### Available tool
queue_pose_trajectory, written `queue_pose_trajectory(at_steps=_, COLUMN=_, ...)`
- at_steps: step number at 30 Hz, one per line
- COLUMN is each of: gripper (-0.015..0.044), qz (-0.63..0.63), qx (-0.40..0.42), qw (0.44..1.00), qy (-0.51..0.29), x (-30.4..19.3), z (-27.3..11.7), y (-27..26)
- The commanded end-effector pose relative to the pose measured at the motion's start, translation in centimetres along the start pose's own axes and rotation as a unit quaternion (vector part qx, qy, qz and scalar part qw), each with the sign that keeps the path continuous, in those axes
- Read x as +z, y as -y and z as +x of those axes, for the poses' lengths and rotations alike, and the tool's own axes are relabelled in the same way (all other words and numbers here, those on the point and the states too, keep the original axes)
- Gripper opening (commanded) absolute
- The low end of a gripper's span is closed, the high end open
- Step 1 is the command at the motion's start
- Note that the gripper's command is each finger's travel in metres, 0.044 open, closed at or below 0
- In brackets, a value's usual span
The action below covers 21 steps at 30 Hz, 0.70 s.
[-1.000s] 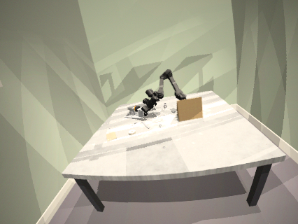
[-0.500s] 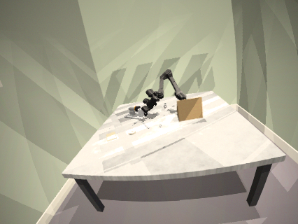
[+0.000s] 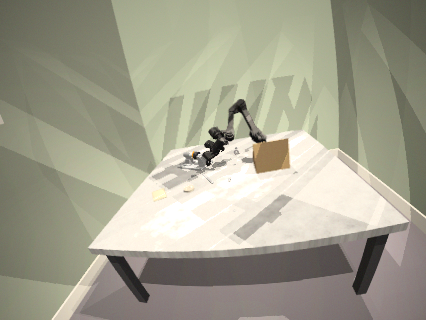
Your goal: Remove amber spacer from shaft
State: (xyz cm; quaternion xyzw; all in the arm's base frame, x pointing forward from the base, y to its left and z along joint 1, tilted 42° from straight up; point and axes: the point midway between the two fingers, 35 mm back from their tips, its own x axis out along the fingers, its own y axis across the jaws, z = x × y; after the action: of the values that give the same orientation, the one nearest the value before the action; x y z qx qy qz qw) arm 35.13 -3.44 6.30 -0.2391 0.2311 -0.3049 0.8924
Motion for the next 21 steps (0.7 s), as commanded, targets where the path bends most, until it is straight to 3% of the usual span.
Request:
queue_pose_trajectory(at_steps=1, gripper=0.0, qz=0.002, qx=-0.002, qw=1.0, qy=0.0, x=-0.03, z=-0.08, y=0.05)
queue_pose_trajectory(at_steps=21, gripper=0.0, qz=0.002, qx=-0.002, qw=1.0, qy=0.0, x=-0.16, z=-0.21, y=0.05)
